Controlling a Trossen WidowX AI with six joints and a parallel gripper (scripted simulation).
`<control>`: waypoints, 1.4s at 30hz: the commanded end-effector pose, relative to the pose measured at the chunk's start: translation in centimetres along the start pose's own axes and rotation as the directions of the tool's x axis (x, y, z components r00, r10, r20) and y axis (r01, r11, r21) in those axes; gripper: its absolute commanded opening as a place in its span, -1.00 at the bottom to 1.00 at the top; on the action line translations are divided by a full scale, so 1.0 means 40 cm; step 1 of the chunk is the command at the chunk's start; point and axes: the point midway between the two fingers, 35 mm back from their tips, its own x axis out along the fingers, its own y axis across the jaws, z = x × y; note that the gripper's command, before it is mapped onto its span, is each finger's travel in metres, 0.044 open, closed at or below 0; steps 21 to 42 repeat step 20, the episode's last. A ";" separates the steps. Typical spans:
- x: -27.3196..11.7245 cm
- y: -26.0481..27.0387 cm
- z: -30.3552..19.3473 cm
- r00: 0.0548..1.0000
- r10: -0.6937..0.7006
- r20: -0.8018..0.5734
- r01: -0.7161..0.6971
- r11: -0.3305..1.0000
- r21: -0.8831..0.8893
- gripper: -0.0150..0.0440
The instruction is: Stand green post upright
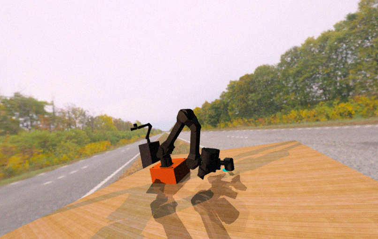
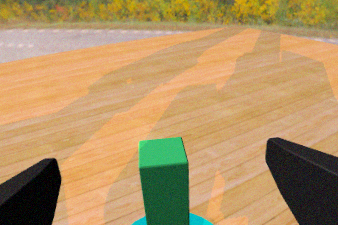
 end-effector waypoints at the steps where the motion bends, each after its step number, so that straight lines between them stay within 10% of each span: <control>1: -0.002 -0.006 0.038 1.000 -0.001 0.001 0.001 1.000 -0.006 0.86; 42: -0.012 -0.009 0.208 1.000 -0.009 -0.014 0.009 1.000 0.004 0.86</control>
